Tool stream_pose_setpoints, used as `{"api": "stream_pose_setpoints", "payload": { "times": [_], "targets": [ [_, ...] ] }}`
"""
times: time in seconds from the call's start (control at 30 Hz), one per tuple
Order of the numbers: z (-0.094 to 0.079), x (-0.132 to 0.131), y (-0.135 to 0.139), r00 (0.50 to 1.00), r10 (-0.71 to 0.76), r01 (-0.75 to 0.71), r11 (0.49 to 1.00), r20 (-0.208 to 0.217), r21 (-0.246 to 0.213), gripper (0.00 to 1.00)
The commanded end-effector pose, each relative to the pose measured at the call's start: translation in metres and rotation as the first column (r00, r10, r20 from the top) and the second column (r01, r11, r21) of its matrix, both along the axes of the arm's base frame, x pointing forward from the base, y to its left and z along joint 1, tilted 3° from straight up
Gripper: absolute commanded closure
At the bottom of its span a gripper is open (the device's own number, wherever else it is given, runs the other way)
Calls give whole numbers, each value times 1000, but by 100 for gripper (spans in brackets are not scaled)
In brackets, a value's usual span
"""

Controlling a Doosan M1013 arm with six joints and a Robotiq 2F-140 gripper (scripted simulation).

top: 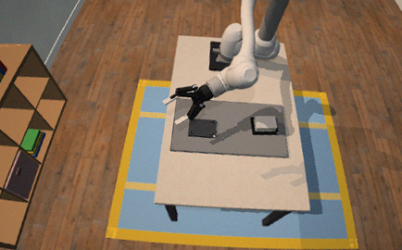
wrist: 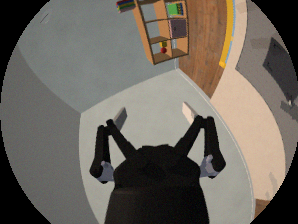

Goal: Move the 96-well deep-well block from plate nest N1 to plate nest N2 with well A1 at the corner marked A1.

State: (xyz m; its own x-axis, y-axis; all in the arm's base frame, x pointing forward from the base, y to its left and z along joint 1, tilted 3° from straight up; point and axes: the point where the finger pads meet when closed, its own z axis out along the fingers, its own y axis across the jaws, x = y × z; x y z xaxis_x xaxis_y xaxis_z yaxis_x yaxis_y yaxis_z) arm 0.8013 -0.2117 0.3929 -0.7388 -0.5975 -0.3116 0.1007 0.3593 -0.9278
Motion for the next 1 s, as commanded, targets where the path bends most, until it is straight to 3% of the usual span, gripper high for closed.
{"api": "stream_pose_setpoints", "payload": {
  "times": [0.0, 0.1, 0.2, 0.37, 0.57, 0.67, 0.73, 0.9, 0.97],
  "targets": [
    [0, 3, 3, 1000, 19, -19, 1000, -12, -9, 0],
    [-1, 11, 16, 995, 81, -84, 996, -58, -43, 0],
    [-2, 20, 28, 995, 81, -84, 996, -58, -43, 0],
    [-5, 32, 50, 972, 186, -202, 974, -142, -102, 0],
    [-7, 41, 67, 957, 229, -253, 959, -179, -126, 0],
    [-9, 47, 81, 932, 281, -320, 935, -229, -155, 0],
    [-11, 51, 90, 932, 281, -320, 935, -229, -155, 0],
    [-15, 60, 113, 876, 363, -436, 877, -318, -202, 0],
    [-16, 63, 122, 876, 363, -436, 877, -318, -202, 0]
  ]
}}
